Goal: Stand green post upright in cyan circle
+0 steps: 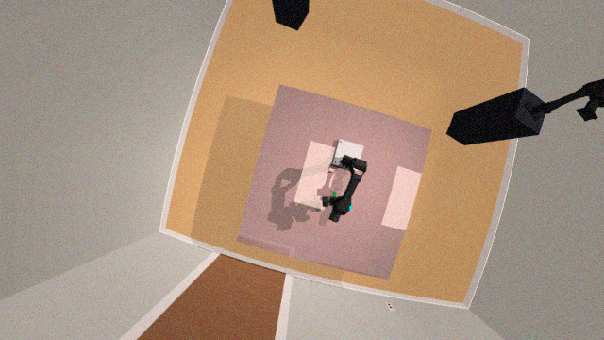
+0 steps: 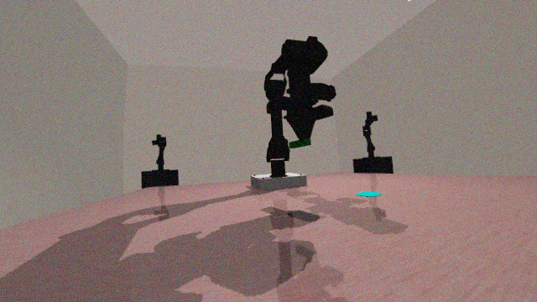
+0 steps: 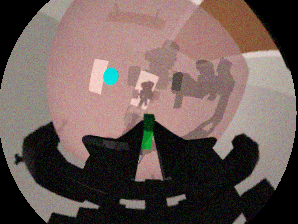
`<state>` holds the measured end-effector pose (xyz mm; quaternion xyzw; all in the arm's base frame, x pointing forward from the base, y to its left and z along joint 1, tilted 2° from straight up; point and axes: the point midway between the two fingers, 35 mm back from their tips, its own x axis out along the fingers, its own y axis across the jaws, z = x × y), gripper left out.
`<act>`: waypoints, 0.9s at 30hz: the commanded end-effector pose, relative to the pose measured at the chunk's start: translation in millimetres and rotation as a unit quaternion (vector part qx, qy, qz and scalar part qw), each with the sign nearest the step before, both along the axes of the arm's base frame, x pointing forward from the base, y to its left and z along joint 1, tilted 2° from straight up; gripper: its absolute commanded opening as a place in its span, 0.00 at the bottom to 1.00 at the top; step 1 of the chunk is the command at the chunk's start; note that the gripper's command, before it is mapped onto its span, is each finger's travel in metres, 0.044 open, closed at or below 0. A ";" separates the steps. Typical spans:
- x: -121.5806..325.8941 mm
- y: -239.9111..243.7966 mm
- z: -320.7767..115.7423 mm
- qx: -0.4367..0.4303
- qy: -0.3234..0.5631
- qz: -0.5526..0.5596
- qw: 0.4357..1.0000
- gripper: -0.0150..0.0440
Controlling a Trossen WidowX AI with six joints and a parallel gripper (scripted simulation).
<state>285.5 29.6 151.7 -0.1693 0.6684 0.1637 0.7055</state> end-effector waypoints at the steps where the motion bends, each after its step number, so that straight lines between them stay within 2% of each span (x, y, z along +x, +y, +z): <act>1: 4.9 11.2 2.3 -0.003 -0.003 0.038 0.999 0.29; 27: 20.0 88.0 5.5 -0.012 -0.005 0.259 0.966 0.29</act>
